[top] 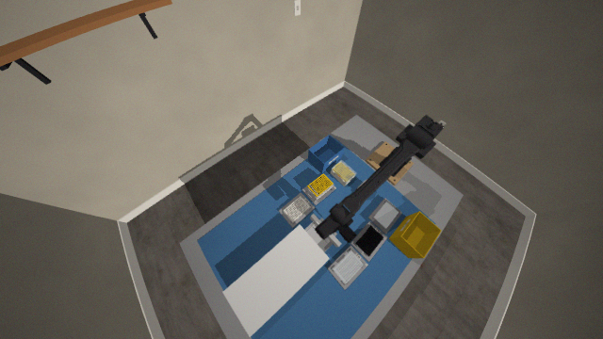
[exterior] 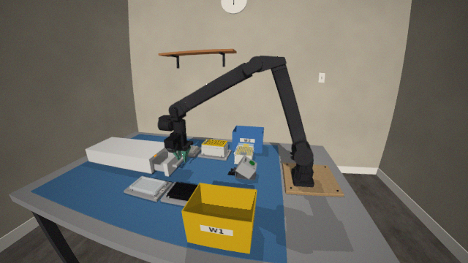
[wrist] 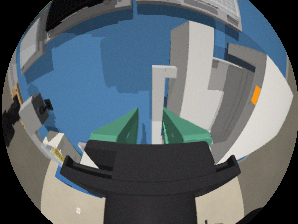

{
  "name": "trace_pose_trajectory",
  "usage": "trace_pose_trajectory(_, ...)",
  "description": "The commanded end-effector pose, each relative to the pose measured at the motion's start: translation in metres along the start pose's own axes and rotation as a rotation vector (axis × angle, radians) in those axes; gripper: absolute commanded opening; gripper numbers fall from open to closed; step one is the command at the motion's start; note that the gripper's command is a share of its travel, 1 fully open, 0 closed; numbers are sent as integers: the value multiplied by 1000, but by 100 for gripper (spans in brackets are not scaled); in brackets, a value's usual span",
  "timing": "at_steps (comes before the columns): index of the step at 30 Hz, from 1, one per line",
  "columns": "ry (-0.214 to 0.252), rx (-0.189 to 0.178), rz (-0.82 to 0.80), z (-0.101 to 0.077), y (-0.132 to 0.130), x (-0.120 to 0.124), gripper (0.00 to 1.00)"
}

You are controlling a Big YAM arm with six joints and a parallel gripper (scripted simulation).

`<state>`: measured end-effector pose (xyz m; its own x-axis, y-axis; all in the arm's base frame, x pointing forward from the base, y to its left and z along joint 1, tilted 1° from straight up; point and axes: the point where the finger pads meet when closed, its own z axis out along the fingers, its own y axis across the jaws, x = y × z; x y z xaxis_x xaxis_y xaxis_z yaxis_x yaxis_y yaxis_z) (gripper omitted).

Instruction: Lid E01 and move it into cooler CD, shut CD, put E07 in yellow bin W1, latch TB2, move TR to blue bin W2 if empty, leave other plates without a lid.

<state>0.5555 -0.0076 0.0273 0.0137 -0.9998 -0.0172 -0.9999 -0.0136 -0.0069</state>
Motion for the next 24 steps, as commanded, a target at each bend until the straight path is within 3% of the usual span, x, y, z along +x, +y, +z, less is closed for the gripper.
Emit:
trace_pose_trajectory(1,-4,-14,3,-2,5,-2,30)
trace_pose_trajectory(2,-4,-14,3,-2,5,-2,30)
trace_pose_trajectory(4,-3,29,3,-17,2,-2,30)
trace_pose_trajectory(19,-3,23,0,-16,20,-1,30)
trace_pose_trajectory(20,-4,9,0,-11,24,-1,30)
trace_pose_trajectory(22,-3,26,-1,-16,24,-1,30)
trace_pose_trajectory(24,-4,0,0,-9,28,-1,30)
